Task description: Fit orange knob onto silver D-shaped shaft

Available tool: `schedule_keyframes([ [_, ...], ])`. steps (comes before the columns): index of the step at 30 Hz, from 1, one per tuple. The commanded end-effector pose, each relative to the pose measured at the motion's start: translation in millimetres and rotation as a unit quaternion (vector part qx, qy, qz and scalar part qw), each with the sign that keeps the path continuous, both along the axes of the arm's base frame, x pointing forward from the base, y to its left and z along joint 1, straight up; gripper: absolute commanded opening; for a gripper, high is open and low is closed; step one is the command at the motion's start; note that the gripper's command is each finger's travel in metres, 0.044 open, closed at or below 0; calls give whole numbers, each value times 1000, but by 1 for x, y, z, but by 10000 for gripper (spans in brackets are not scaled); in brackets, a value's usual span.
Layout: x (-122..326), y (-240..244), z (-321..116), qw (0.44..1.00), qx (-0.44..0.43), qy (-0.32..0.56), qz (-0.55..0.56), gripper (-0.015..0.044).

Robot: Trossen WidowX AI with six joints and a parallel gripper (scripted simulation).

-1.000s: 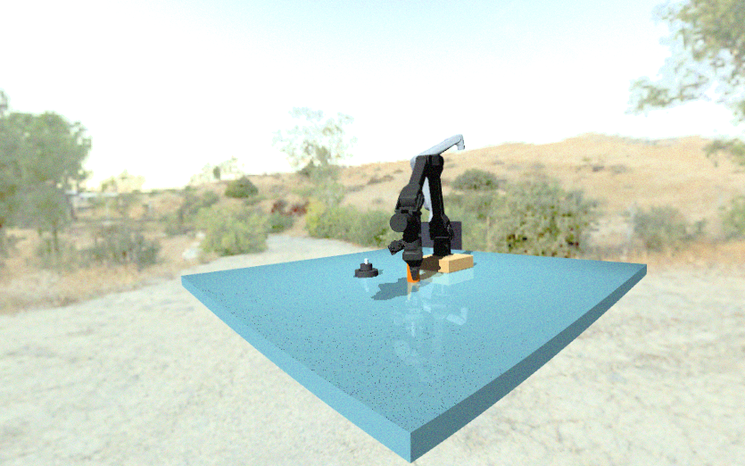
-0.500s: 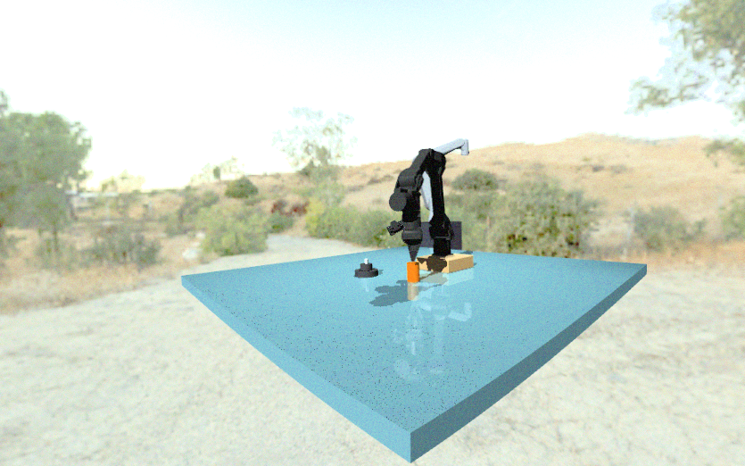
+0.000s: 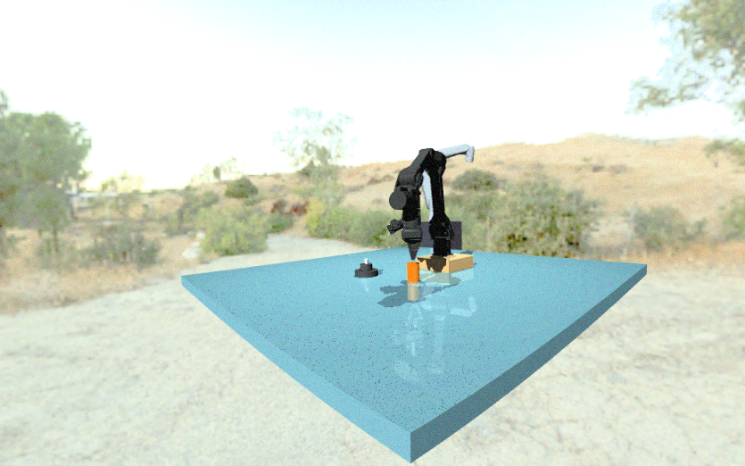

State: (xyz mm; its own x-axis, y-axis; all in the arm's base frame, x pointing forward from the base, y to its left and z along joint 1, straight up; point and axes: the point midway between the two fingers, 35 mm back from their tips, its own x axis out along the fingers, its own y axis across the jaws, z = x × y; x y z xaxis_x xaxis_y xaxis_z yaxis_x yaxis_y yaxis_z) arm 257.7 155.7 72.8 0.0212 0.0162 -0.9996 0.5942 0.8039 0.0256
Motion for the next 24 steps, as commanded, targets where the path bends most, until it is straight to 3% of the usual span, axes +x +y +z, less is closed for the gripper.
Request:
schedule_keyframes([
  [1,1,0,-6,1000,-1,-2,-1,440],
  [24,3,1,-43,1000,-1,-2,-1,440],
])
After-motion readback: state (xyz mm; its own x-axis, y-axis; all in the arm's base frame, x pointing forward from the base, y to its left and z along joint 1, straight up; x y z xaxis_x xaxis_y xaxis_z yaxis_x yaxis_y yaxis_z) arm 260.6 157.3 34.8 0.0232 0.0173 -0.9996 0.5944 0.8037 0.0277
